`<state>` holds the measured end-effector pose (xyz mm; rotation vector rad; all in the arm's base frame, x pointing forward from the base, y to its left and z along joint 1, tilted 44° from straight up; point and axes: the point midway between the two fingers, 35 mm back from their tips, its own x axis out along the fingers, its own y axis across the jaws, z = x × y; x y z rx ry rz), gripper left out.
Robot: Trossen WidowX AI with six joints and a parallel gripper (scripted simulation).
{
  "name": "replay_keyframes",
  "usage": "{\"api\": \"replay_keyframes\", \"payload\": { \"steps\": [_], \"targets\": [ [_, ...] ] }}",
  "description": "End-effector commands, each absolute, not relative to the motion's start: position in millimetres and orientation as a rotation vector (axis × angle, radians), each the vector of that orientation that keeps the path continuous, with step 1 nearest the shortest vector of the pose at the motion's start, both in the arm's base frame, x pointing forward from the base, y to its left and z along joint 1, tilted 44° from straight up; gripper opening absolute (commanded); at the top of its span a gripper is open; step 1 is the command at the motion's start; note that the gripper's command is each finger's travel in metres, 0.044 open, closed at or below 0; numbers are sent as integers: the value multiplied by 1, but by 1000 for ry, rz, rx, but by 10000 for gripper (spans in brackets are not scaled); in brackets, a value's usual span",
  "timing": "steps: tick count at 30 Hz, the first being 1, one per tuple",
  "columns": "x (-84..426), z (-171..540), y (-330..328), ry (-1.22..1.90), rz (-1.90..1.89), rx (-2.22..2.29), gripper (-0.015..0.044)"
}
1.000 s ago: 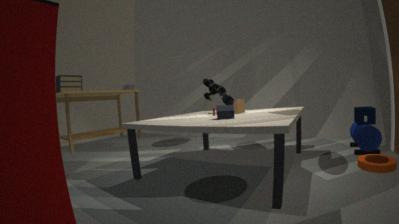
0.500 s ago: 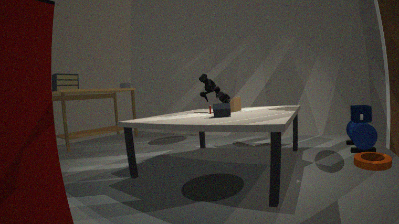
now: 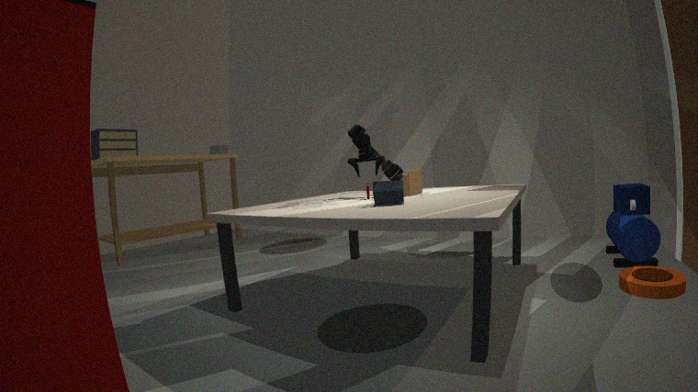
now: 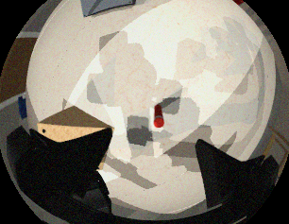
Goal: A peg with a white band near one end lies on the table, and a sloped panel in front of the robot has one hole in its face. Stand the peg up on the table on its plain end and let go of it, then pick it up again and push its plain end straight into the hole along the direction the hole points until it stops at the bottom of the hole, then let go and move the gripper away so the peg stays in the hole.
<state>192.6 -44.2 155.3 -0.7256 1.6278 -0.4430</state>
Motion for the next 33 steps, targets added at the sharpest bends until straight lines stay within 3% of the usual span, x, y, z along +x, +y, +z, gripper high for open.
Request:
{"api": "replay_keyframes", "payload": {
  "steps": [1,33],
  "targets": [
    [195,158,-45,1632,-464,-745,440],
    [194,133,-68,1695,-295,-897,440]
  ]
}}
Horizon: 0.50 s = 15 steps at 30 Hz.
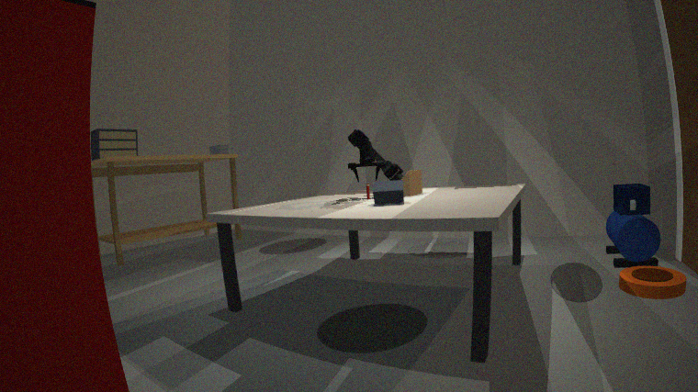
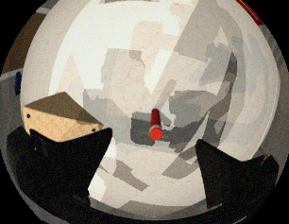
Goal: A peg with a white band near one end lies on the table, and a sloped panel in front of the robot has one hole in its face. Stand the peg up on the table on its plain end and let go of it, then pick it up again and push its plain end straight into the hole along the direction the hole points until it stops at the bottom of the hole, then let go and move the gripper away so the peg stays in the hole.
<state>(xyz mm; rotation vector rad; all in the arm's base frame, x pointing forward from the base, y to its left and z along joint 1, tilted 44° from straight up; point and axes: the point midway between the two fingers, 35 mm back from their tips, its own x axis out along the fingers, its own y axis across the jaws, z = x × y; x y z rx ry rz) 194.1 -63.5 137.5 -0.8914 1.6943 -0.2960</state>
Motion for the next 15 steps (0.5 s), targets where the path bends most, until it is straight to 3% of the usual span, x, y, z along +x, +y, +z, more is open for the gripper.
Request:
{"api": "replay_keyframes", "payload": {
  "steps": [1,15],
  "targets": [
    [194,132,-69,1695,-295,-897,440],
    [193,116,-85,1694,-295,-896,440]
  ]
}}
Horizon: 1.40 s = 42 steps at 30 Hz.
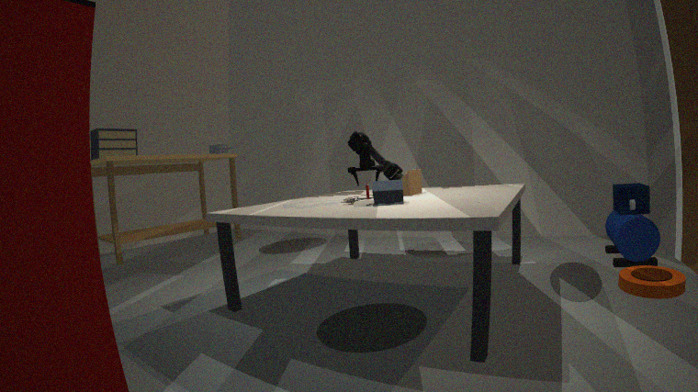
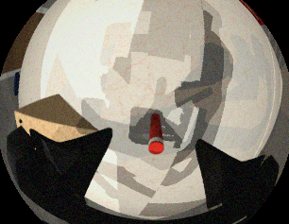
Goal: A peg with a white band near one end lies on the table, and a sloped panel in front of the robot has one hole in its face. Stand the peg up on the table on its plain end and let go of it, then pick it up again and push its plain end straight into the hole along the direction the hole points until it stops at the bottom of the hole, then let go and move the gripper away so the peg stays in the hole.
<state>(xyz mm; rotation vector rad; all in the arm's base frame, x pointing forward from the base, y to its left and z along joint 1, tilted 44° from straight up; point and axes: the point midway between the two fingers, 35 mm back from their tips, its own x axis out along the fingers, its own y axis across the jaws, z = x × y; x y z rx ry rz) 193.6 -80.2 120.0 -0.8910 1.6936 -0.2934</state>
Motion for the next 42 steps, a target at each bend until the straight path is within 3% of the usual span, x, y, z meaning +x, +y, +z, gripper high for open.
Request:
{"api": "replay_keyframes", "payload": {
  "steps": [1,18,34,42],
  "targets": [
    [192,115,-86,1694,-295,-897,440],
    [189,99,-103,1695,-300,-900,440],
    [190,101,-100,1695,-299,-894,20],
    [190,102,-99,1695,-298,-894,0]
  ]
}}
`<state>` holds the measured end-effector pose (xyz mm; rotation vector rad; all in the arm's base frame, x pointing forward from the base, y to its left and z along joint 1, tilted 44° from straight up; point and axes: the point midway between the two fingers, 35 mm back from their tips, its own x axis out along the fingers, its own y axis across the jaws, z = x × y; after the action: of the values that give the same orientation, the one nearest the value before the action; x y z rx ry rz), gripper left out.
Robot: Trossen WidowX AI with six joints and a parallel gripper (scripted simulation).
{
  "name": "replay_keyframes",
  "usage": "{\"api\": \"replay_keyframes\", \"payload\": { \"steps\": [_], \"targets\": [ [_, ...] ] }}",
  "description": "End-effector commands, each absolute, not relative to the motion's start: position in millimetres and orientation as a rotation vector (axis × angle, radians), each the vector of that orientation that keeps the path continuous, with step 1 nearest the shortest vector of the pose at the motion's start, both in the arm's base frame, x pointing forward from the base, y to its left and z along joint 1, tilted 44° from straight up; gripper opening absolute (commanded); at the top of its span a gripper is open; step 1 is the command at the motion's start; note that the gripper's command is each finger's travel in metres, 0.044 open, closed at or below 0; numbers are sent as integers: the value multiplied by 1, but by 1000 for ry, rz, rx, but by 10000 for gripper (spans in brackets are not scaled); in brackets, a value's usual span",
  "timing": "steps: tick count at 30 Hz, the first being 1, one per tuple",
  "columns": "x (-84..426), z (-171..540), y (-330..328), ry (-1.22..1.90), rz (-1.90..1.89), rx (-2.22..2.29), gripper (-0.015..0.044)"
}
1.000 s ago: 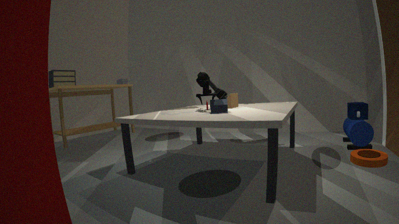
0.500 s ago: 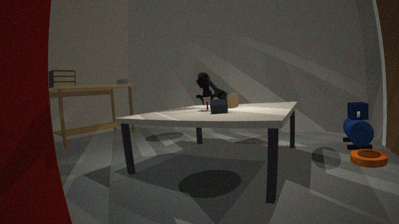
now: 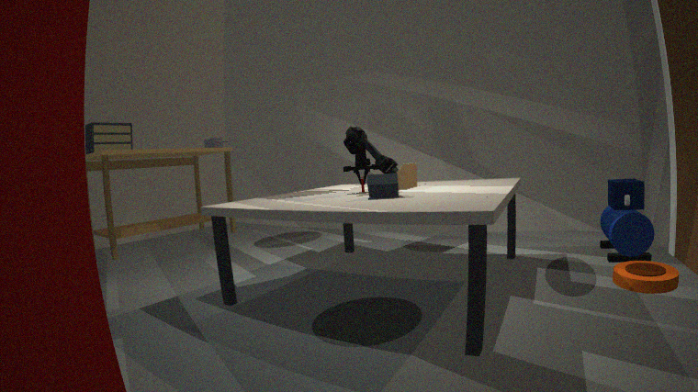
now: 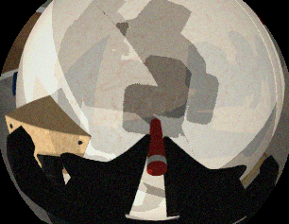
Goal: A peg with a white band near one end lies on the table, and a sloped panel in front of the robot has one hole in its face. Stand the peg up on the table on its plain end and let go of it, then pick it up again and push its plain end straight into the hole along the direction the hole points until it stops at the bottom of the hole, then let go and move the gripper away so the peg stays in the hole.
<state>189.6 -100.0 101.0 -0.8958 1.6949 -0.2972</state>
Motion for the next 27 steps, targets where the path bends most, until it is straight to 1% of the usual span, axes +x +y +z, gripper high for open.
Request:
{"api": "replay_keyframes", "payload": {
  "steps": [1,27],
  "targets": [
    [190,103,-98,1695,-297,-894,0],
    [201,155,-44,1694,-294,-900,0]
  ]
}}
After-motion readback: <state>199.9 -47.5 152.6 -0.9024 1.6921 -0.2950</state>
